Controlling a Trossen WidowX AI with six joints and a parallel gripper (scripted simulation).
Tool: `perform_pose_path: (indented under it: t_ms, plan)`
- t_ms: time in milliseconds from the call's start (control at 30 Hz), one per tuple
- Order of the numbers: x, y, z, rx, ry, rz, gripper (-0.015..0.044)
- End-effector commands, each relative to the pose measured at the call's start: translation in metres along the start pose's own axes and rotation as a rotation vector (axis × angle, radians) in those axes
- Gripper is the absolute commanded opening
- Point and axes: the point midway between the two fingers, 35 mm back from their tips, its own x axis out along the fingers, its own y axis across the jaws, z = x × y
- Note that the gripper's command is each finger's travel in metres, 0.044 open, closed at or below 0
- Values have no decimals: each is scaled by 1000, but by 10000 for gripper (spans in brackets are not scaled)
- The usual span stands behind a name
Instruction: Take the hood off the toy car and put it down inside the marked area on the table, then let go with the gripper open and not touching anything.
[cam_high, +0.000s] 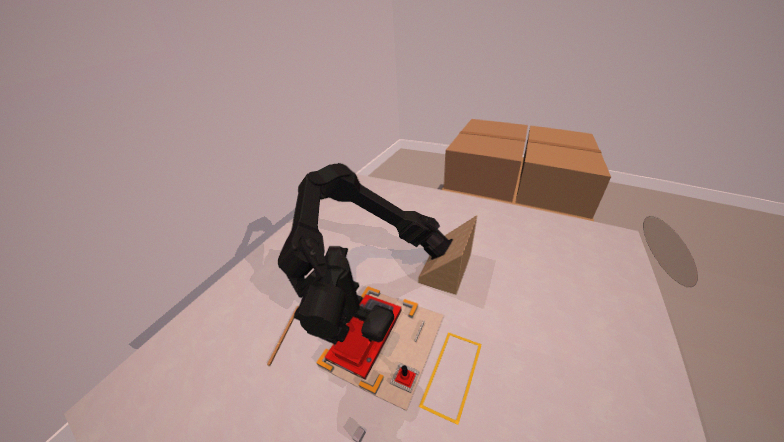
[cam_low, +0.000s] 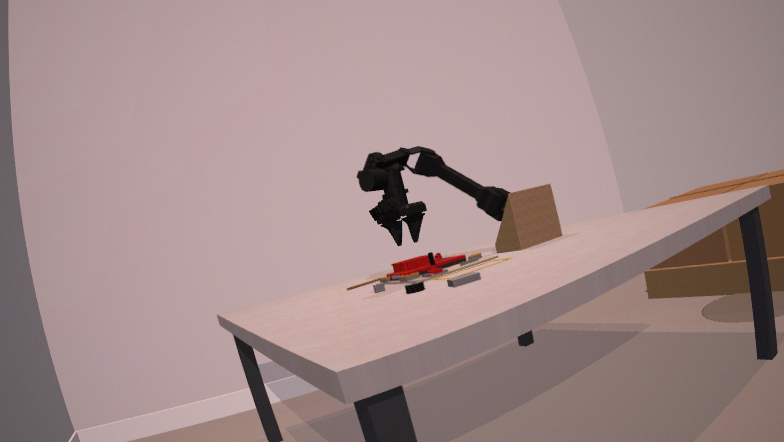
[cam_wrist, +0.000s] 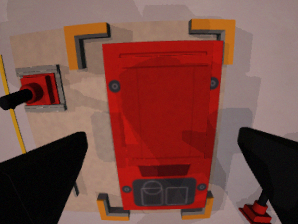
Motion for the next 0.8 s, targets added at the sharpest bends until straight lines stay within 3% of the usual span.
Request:
perform_pose_path:
  t_ms: [0, 767]
  plan:
    - [6, -1, -2, -9, 6, -7, 440]
    - [29, -3, -3, -8, 6, -9, 440]
